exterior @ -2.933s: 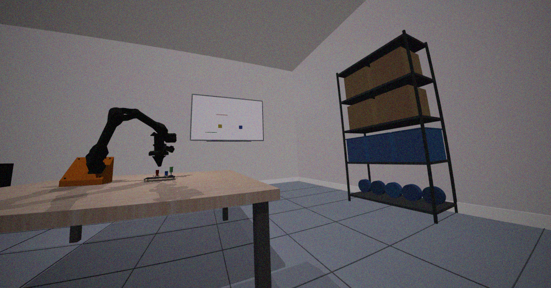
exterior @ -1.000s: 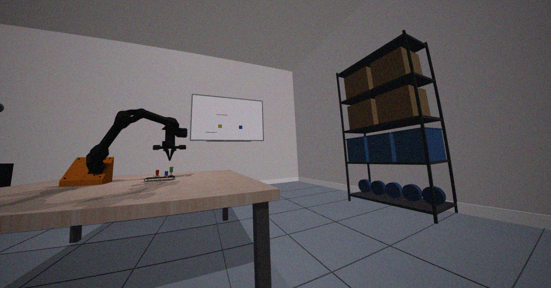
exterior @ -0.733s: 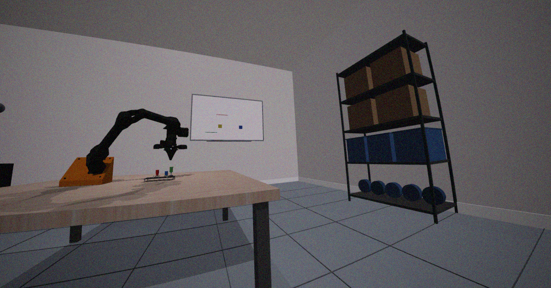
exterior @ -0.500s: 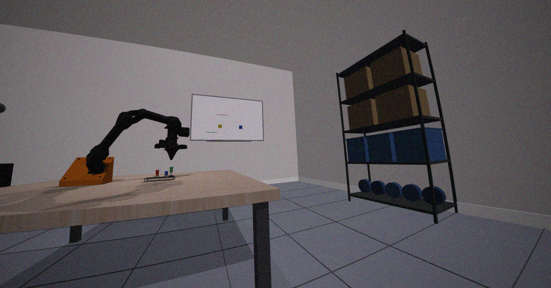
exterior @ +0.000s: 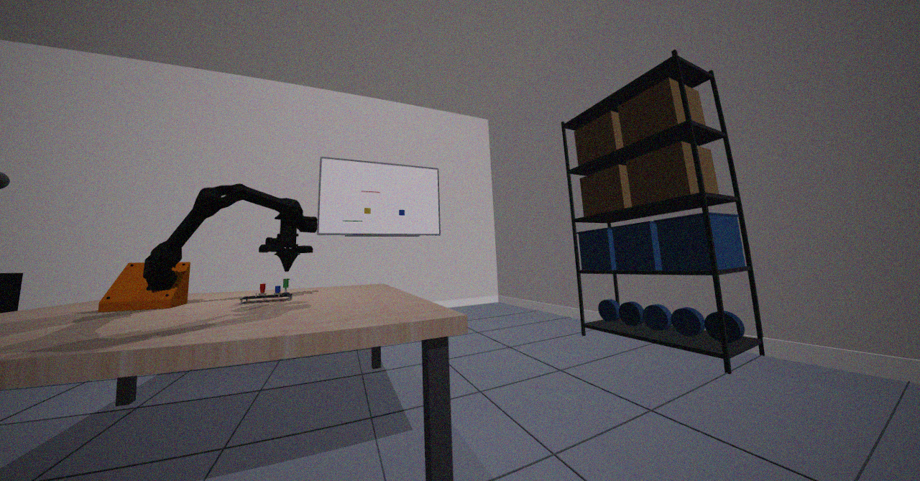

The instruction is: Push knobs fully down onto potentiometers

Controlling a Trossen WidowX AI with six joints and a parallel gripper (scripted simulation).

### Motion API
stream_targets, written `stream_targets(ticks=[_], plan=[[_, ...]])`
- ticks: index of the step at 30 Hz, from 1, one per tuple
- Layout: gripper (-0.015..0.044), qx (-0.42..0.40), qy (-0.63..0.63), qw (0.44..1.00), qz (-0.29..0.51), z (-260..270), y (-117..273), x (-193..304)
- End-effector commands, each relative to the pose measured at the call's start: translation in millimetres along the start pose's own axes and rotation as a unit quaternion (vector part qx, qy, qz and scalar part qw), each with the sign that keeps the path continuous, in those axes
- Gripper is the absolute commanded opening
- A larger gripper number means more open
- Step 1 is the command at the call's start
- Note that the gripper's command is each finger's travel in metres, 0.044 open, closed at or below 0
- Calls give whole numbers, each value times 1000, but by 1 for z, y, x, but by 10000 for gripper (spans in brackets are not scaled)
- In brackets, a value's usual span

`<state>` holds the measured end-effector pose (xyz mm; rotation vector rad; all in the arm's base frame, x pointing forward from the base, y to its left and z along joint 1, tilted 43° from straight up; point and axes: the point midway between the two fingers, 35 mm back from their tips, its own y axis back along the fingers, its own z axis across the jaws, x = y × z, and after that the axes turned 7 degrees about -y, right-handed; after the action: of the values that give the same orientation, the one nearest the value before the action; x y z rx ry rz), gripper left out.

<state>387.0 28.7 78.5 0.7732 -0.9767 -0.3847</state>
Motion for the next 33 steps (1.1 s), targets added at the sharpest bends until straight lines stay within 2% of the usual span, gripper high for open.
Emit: stream_targets(ticks=[1, 13, 33], plan=[[0, -2, 4, 1000, 2, 1, -5, 0], [0, -2, 3, 1000, 2, 1, -23, 0], [0, -2, 3, 1000, 2, 1, -24, 0]])
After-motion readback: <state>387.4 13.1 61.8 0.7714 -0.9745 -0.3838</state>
